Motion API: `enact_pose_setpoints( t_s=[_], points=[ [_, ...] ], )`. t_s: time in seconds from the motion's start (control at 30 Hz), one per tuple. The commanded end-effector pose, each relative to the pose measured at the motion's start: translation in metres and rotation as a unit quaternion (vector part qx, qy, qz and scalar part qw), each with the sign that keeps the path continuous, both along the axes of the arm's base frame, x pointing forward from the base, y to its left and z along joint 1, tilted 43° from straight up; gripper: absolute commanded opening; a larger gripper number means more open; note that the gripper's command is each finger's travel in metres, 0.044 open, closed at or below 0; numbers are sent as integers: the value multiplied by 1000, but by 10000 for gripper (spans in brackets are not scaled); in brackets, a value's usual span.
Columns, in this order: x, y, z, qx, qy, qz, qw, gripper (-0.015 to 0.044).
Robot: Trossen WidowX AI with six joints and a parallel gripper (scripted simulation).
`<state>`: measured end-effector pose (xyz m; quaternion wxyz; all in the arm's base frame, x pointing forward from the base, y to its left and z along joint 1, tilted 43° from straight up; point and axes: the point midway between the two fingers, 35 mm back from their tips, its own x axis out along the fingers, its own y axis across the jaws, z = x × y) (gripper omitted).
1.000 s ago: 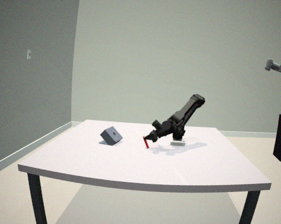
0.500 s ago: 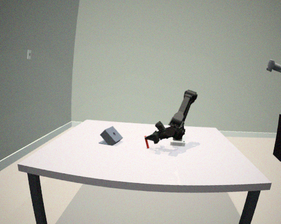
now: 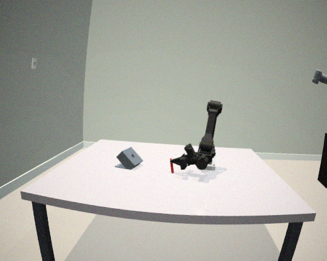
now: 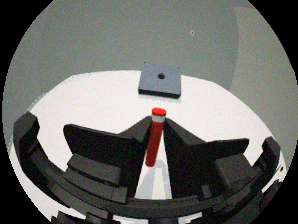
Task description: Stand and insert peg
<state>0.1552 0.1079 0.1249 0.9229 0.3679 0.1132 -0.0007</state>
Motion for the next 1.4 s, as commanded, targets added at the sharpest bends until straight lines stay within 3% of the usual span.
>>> enact_pose_setpoints(
  t_s=[0.0,1.37],
  points=[
    [-2,1,2,0,-13,-9,1000,51],
    [-8,3,-6,6,-18,-17,1000,51]
  ],
)
